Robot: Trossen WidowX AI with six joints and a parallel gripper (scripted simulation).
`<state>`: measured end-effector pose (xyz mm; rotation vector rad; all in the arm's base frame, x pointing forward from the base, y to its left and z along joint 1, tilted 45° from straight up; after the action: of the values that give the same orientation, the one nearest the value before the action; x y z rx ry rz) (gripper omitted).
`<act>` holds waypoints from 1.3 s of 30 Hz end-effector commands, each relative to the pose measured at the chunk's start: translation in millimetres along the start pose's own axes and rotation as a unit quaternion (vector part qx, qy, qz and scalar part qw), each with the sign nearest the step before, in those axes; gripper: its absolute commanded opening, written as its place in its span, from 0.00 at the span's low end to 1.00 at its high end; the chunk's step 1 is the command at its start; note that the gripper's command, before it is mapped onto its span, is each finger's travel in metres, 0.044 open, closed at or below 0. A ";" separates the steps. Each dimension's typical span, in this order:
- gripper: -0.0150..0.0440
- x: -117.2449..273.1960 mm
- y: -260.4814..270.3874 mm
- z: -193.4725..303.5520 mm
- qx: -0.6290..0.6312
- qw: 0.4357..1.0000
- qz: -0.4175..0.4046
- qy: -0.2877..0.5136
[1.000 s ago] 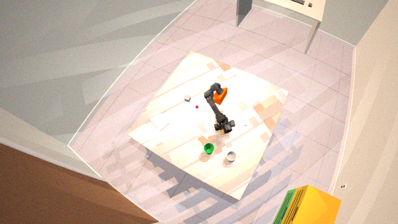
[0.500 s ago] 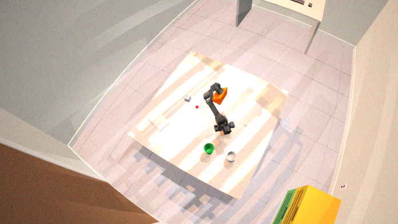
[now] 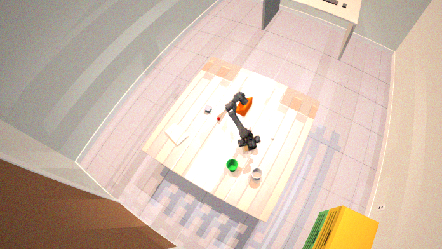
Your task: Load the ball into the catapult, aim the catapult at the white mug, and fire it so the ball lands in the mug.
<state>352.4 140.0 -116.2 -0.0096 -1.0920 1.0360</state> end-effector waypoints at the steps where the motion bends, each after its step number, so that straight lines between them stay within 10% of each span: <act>1: 0.34 0.8 -0.4 -0.3 -0.002 1.000 0.000 -0.001; 16: 1.00 20.6 -0.9 -2.9 -0.001 1.000 -0.001 -0.002; 23: 1.00 100.8 0.9 0.4 0.000 1.000 -0.002 -0.001; 39: 1.00 49.4 1.9 2.3 0.000 1.000 0.002 -0.003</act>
<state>355.7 186.1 -70.2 -0.0067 -1.1149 1.0359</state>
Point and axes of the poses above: the point midway between the two fingers, 35 mm back from their tips, its own x axis back along the fingers, its own y axis across the jaws, z = x × y, the point moved 6 cm from there along x, back along the fingers, and after that the axes turned 6 degrees about x, right-handed, at the moved point
